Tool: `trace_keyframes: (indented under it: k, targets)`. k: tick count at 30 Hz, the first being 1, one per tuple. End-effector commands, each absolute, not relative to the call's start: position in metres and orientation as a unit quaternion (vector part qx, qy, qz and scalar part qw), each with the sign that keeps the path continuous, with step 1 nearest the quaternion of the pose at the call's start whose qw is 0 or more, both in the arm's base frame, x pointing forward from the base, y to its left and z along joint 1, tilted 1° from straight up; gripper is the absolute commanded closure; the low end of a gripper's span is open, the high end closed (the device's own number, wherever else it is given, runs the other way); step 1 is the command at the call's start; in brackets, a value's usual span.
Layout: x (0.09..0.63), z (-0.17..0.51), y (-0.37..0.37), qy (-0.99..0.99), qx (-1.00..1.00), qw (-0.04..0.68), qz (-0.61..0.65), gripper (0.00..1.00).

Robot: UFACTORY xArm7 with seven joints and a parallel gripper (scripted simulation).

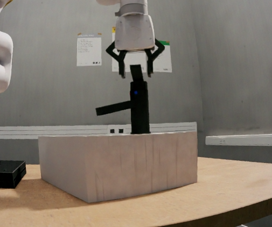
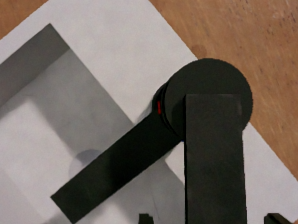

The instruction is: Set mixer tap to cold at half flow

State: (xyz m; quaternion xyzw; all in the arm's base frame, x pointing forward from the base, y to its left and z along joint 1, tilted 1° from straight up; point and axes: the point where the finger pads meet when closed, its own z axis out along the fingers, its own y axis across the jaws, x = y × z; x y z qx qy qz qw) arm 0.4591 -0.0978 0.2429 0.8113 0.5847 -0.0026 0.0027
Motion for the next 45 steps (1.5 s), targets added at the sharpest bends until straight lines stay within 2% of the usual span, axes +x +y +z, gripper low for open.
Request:
trace_keyframes:
  k: [1, 22, 45]
  targets:
    - [0.460, 0.245, -0.098, 0.585, 0.811, 0.005, -0.001, 0.35]
    - [0.460, 0.249, -0.098, 0.585, 0.811, 0.005, -0.001, 0.35]
    - [0.460, 0.300, -0.097, 0.585, 0.811, 0.005, -0.001, 0.35]
